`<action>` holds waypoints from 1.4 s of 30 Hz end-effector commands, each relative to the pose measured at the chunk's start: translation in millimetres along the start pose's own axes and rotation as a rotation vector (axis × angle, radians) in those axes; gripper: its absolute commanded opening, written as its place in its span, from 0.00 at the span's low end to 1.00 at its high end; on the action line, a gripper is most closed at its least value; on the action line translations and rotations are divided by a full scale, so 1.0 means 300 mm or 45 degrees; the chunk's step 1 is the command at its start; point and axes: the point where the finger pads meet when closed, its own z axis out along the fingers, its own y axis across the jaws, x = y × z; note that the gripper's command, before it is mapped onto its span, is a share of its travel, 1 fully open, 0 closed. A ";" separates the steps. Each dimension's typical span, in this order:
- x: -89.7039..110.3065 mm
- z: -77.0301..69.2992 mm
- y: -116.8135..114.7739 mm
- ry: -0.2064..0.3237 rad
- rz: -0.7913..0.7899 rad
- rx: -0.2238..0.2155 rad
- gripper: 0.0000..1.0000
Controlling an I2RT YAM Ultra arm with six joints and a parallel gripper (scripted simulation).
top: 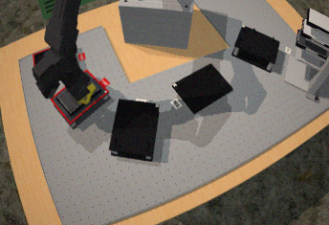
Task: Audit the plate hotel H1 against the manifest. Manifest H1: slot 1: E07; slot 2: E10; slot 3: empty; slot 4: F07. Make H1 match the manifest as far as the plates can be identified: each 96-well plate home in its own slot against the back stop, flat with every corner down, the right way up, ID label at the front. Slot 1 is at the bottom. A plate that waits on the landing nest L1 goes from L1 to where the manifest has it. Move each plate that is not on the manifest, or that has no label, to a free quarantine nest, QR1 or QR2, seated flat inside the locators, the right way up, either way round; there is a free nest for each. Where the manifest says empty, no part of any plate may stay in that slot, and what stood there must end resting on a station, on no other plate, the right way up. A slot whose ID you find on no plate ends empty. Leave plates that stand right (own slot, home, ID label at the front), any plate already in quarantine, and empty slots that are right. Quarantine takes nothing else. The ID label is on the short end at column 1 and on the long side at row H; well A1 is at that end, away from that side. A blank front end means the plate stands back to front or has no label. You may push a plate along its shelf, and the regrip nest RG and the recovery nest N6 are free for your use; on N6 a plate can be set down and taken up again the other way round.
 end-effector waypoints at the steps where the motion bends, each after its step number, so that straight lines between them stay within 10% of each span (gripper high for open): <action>1: -0.025 -0.084 -0.012 -0.032 0.005 0.001 1.00; 42: -0.042 -0.431 -0.008 -0.065 0.000 -0.007 1.00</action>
